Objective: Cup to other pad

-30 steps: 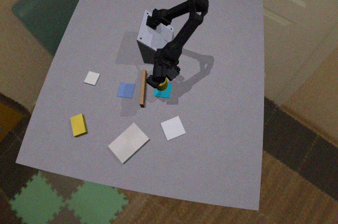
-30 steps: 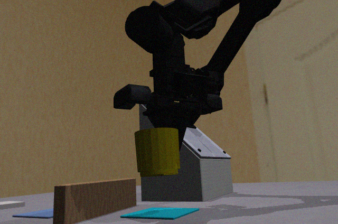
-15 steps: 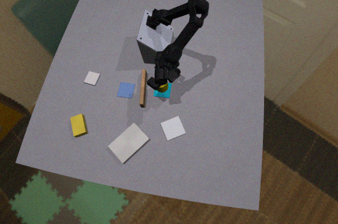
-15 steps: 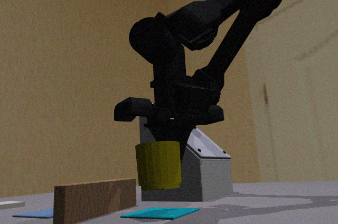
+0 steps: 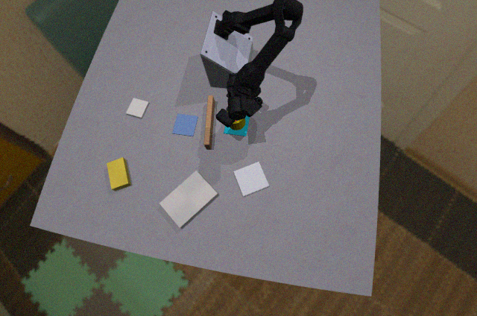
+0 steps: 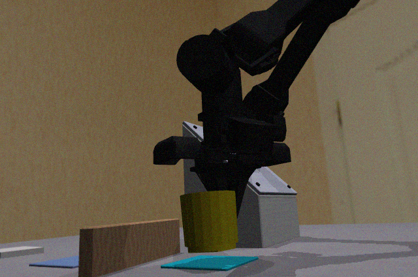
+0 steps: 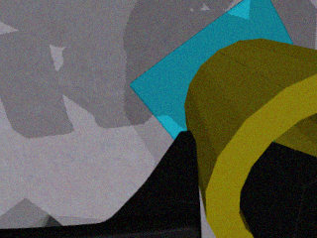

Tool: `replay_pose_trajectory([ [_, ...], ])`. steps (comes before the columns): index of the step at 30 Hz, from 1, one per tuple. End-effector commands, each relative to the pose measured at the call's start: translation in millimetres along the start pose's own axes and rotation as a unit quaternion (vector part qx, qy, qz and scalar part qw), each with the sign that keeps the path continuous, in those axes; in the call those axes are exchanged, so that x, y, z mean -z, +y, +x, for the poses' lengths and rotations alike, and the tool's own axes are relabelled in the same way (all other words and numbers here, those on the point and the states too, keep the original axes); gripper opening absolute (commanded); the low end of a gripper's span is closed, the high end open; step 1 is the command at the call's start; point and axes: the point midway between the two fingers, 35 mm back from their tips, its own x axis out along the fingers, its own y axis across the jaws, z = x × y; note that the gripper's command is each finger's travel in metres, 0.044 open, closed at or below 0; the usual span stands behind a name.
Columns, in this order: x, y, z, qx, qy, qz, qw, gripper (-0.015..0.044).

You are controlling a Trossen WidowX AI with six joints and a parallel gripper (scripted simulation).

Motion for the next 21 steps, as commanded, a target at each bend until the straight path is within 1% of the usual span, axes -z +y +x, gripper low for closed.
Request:
replay_pose_trajectory([
  [1,2.3,1.5,6.4,-0.001,0.003,0.002,1.0,0.0],
  [17,0.3,1.1,6.3,-0.001,0.0,0.0,1.0,0.0],
  [21,0.3,1.1,6.3,-0.001,0.0,0.0,1.0,0.0105],
])
